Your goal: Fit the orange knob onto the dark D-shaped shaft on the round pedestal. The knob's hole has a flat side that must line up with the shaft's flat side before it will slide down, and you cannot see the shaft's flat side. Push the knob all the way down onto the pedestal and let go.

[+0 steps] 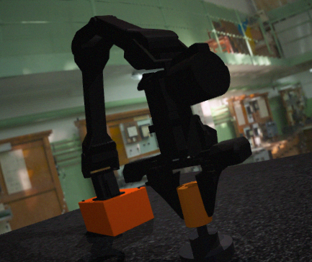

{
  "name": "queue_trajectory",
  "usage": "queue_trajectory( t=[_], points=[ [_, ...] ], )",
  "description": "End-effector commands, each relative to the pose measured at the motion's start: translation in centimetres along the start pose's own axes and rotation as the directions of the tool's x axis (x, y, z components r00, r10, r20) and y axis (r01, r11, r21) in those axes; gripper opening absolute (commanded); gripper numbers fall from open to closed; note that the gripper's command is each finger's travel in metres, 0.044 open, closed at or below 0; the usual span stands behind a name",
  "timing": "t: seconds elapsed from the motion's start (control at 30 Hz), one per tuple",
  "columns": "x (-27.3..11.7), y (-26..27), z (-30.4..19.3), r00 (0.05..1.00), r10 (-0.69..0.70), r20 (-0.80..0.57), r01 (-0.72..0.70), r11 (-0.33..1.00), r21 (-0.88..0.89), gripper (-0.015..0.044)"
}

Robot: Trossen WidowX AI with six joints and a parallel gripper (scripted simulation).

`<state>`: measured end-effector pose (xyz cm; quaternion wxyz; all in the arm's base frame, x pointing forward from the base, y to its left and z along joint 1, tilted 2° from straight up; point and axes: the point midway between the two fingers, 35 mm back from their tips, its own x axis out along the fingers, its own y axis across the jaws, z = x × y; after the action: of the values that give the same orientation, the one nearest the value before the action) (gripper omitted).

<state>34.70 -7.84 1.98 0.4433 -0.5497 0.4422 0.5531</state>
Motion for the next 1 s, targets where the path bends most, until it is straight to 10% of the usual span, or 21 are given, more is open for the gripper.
queue_trajectory(
  t=[0.0, 0.97],
  points=[
    [-0.03, -0.27, -0.13, 1.0, -0.007, -0.005, 0.007, 1.0, -0.009, 0.0],
    [-0.36, -0.25, -0.12, 1.0, -0.007, -0.005, 0.006, 0.991, -0.133, 0.0]
  ],
)
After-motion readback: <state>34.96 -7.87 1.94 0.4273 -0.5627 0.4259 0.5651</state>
